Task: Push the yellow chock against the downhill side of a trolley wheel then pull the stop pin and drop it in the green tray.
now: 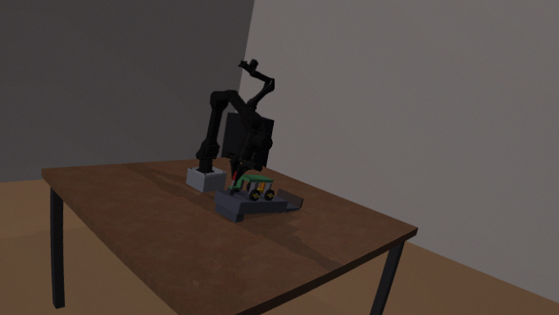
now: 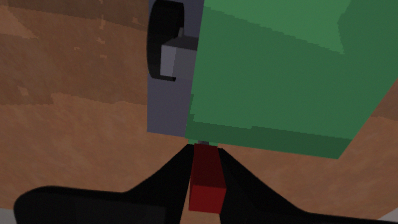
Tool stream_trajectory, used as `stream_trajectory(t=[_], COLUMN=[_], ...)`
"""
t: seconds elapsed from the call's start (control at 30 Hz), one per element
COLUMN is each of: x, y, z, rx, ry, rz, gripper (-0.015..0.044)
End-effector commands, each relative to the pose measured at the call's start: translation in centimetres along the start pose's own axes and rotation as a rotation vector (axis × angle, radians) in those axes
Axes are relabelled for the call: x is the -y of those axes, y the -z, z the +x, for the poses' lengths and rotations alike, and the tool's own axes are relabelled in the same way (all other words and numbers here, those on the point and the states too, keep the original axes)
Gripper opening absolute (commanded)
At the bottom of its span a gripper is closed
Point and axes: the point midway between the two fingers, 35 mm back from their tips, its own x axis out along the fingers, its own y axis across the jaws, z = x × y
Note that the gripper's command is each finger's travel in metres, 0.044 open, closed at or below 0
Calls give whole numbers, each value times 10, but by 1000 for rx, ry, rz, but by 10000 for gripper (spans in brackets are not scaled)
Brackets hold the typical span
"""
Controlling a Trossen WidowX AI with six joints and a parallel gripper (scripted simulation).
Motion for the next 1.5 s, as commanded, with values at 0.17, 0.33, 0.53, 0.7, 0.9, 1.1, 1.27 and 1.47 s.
stream_trajectory(t=[0.17, 0.33, 0.53, 0.7, 0.9, 1.1, 1.27, 1.47], x=[0, 0, 0, 0, 0, 0, 0, 1], y=[2, 2, 2, 2, 3, 3, 5, 6], z=[-8, -11, -14, -17, -20, -23, -25, -28], rx=[-3, -3, -3, -3, -2, -2, -3, -3], ry=[4, 4, 4, 4, 4, 4, 4, 4], rz=[5, 5, 5, 5, 5, 5, 5, 5], gripper=[0, 0, 0, 0, 0, 0, 0, 0])
